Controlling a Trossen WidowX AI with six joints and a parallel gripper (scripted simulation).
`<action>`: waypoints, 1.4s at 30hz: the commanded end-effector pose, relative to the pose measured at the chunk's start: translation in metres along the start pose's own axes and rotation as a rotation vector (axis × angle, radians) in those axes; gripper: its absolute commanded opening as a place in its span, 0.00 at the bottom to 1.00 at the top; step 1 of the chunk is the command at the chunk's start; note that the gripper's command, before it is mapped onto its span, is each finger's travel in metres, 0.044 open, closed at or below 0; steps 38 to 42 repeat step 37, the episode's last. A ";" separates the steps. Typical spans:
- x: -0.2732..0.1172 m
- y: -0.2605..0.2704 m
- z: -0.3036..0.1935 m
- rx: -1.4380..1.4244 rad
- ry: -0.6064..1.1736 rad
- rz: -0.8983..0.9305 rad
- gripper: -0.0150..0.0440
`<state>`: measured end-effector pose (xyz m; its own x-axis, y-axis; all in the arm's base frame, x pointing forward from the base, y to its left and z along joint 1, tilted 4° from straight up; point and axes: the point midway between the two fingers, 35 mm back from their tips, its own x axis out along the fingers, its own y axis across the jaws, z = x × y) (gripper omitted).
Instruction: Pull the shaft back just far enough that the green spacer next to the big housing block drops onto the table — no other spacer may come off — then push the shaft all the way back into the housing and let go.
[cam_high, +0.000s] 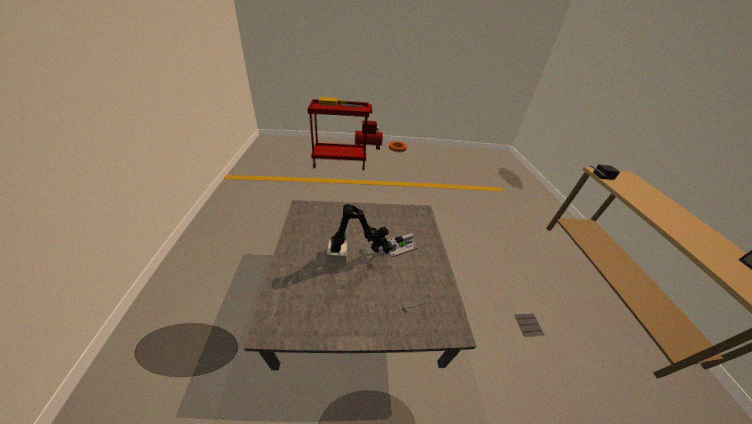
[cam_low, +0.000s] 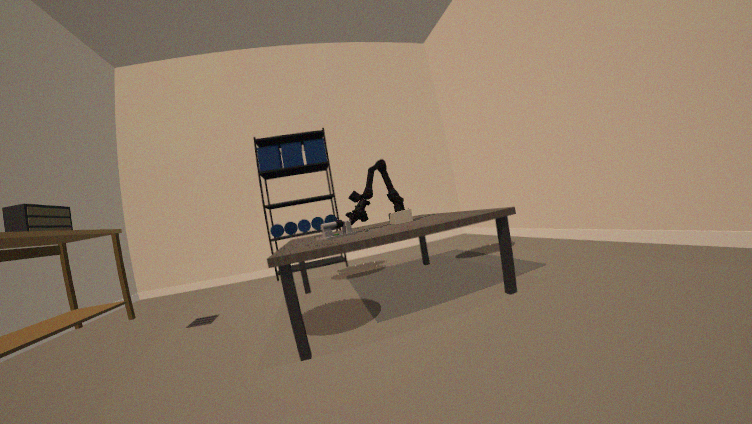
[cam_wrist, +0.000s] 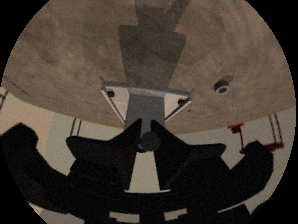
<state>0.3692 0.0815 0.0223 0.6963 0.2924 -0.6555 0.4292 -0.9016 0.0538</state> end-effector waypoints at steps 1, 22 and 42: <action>0.002 -0.001 -0.002 0.005 0.001 -0.003 0.25; 0.005 -0.001 -0.006 0.005 0.002 -0.003 0.25; 0.002 0.000 -0.003 0.002 -0.004 -0.001 0.83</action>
